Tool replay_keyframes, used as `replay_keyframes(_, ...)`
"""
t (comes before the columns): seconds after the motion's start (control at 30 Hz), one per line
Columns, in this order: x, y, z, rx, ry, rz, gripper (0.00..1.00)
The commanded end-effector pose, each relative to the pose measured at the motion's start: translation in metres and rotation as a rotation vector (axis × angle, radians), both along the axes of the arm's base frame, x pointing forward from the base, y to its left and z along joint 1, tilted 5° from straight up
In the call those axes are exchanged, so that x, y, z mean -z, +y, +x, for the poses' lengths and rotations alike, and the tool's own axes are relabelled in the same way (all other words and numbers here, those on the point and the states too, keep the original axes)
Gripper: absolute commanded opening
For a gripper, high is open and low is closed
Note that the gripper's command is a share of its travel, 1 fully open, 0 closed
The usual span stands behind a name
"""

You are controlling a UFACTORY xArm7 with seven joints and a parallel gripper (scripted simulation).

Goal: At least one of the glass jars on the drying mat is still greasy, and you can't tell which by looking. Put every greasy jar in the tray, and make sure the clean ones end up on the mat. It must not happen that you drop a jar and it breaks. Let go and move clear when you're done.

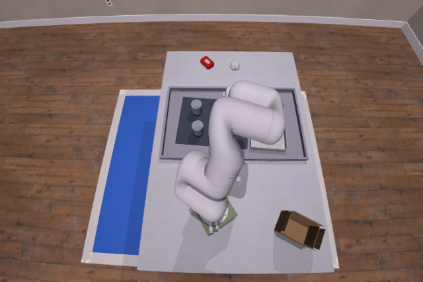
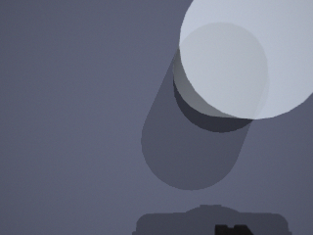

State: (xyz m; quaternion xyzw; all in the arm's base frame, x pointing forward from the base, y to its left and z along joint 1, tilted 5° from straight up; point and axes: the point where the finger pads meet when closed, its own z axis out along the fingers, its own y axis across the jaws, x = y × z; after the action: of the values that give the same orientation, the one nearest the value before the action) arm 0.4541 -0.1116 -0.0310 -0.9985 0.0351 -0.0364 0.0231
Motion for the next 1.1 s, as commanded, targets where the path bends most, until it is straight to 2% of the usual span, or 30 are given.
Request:
replay_keyframes(0.0,-0.001,-0.001,0.001,0.000,-0.003,-0.001,0.00)
replay_keyframes(0.23,-0.001,-0.001,0.001,0.000,-0.003,-0.001,0.00)
replay_keyframes(0.33,-0.024,-0.002,0.000,0.000,-0.003,-0.001,0.00)
replay_keyframes(0.4,-0.024,-0.002,0.000,0.000,-0.003,-0.001,0.00)
replay_keyframes(0.63,-0.077,-0.004,-0.005,0.000,-0.003,-0.001,0.00)
replay_keyframes(0.7,-0.077,-0.004,-0.005,0.000,-0.003,-0.001,0.00)
replay_keyframes(0.9,-0.080,0.043,0.006,0.000,-0.003,-0.001,0.00)
replay_keyframes(0.97,-0.080,0.043,0.006,0.000,-0.003,-0.001,0.00)
replay_keyframes(1.07,-0.082,0.067,0.011,0.000,-0.003,-0.001,0.00)
